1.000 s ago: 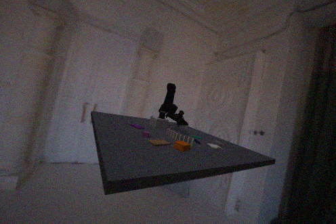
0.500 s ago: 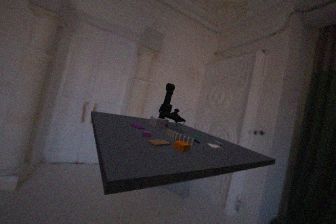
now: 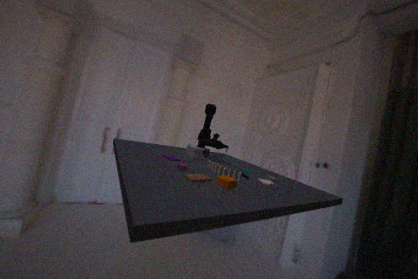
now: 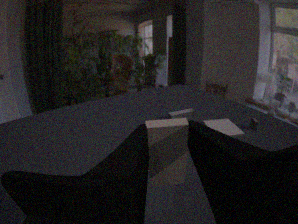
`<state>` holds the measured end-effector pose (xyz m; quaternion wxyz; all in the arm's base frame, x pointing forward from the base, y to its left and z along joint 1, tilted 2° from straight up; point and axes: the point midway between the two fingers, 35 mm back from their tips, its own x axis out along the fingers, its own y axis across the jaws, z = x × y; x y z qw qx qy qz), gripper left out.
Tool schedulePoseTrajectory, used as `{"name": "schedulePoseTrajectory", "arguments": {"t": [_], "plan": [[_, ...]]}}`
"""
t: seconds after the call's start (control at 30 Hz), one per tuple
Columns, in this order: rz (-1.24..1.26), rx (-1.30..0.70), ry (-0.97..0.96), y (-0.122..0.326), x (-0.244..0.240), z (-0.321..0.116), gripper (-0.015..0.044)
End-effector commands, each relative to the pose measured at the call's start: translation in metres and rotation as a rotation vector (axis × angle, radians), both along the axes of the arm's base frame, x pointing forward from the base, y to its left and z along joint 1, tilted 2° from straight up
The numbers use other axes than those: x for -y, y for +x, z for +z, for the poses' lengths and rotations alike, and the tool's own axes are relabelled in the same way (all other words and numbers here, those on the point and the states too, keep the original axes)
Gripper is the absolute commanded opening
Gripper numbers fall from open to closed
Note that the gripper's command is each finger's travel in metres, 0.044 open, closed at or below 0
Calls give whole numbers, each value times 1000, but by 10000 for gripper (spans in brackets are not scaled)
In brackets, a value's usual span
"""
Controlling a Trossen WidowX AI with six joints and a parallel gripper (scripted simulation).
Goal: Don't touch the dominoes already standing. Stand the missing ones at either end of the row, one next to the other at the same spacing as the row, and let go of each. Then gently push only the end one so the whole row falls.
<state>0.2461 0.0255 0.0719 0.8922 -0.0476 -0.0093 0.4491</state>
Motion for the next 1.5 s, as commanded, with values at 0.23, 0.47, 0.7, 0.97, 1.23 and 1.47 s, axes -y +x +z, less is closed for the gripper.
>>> {"name": "schedulePoseTrajectory", "arguments": {"t": [0.23, 0.47, 0.7, 0.97, 1.23, 1.47], "plan": [[7, -3, 6, -3, -2, 0, 107], [9, -5, 3, -1, 0, -8, 107], [14, -9, -1, 3, 1, -24, 107], [19, -13, -6, 6, 2, -45, 107], [25, -17, -11, 6, 2, -66, 107], [31, -20, -15, 5, 0, -85, 107]]}}
